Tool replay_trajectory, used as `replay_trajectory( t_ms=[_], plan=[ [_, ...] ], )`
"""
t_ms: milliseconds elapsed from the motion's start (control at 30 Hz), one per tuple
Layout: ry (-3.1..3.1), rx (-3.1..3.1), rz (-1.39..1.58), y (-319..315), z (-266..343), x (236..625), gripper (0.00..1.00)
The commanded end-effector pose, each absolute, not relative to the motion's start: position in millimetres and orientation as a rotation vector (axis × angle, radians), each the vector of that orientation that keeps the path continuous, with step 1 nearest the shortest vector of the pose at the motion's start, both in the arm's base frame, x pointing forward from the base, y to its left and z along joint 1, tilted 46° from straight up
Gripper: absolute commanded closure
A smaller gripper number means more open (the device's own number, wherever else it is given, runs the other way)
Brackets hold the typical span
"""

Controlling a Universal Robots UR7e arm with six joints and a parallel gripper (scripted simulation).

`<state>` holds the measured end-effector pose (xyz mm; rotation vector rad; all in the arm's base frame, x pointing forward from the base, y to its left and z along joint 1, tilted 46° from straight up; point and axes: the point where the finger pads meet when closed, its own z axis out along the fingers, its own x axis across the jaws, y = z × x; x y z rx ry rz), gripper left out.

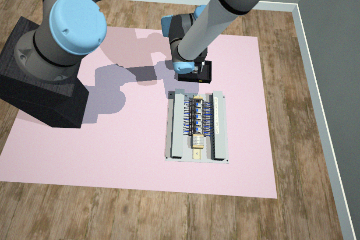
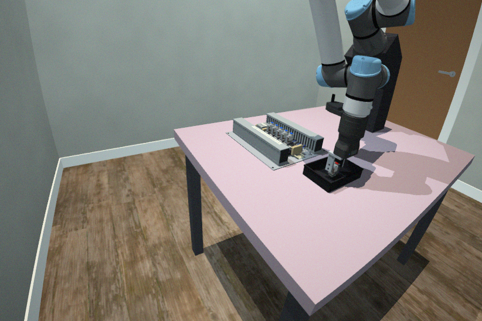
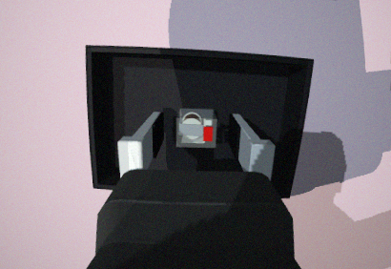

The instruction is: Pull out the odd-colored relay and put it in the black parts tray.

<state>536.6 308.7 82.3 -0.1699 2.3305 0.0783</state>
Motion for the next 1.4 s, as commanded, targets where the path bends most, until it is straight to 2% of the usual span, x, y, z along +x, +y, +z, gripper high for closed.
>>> replay_trajectory(
  t_ms=[0,1367],
  plan=[
    [2.329,-0.17,0.079,309,84,535,0.02],
    [2.329,-0.17,0.079,307,96,523,0.02]
  ],
)
